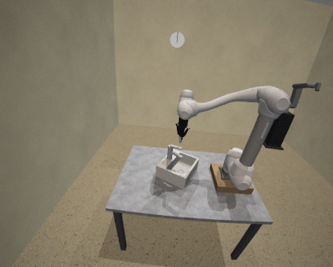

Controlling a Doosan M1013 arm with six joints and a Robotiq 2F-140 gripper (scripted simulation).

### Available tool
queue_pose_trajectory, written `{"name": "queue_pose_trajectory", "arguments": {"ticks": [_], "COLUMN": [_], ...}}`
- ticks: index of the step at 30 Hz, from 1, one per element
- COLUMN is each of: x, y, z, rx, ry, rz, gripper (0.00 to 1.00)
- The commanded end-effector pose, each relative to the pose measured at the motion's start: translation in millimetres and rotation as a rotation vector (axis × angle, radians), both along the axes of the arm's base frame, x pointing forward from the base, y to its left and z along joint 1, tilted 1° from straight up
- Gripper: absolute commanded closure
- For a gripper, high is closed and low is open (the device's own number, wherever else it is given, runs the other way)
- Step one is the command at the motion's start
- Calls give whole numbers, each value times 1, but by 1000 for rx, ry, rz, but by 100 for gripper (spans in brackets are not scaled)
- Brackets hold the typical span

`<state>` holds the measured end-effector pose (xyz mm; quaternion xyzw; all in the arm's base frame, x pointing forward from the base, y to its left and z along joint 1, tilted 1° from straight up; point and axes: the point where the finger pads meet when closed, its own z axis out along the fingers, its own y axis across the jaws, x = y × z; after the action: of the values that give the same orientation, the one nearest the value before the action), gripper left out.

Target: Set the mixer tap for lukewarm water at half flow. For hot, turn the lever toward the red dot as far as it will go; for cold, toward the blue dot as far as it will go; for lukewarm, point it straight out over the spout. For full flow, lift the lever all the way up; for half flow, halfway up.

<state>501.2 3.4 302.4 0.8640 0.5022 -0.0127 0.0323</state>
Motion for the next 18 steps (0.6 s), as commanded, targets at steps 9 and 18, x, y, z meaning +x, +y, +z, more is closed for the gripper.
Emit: {"name": "queue_pose_trajectory", "arguments": {"ticks": [9,18], "x": [0,0], "y": [0,0], "z": [10,12], "rx": [-7,-14], "ry": [39,68], "rz": [726,1197], "gripper": [100,100]}}
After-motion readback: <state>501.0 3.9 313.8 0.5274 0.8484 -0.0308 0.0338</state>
